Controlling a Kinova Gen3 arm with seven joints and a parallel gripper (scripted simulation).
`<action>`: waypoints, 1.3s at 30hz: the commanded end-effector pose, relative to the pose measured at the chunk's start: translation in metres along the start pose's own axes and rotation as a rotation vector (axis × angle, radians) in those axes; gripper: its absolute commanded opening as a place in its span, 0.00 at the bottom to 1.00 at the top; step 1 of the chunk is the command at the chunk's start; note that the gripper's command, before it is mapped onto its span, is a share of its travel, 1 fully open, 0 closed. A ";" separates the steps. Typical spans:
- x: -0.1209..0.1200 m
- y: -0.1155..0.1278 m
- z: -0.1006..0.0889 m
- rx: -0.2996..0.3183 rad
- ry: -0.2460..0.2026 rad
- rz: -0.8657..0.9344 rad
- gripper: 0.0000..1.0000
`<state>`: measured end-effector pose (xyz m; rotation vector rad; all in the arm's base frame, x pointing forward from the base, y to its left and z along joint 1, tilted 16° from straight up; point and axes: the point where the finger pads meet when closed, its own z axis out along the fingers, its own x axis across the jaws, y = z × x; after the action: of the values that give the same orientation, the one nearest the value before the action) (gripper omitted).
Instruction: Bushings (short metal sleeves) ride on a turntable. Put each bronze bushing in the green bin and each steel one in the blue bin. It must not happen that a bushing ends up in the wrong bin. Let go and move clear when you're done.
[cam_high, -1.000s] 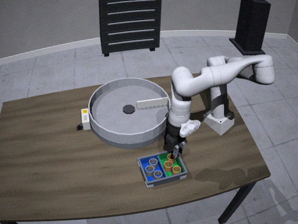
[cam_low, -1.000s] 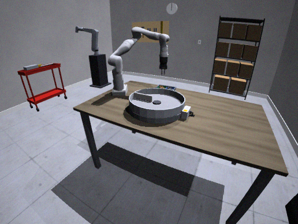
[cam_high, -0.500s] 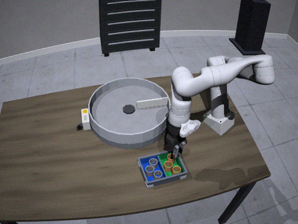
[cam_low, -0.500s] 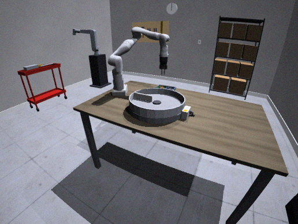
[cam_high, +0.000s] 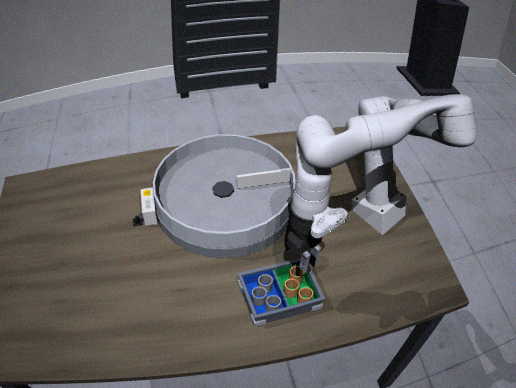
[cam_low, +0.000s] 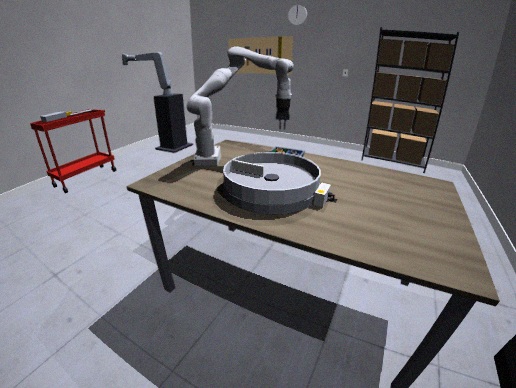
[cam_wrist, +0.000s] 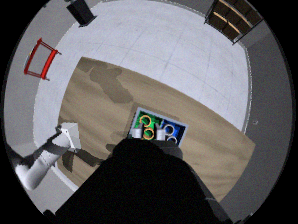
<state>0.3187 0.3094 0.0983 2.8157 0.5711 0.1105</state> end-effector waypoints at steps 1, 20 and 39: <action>0.000 0.000 -0.001 0.001 0.001 0.000 0.47; 0.000 0.000 -0.001 0.001 0.001 0.000 0.47; 0.000 0.000 -0.001 0.001 0.001 0.000 1.00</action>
<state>0.3188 0.3094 0.0983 2.8157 0.5711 0.1105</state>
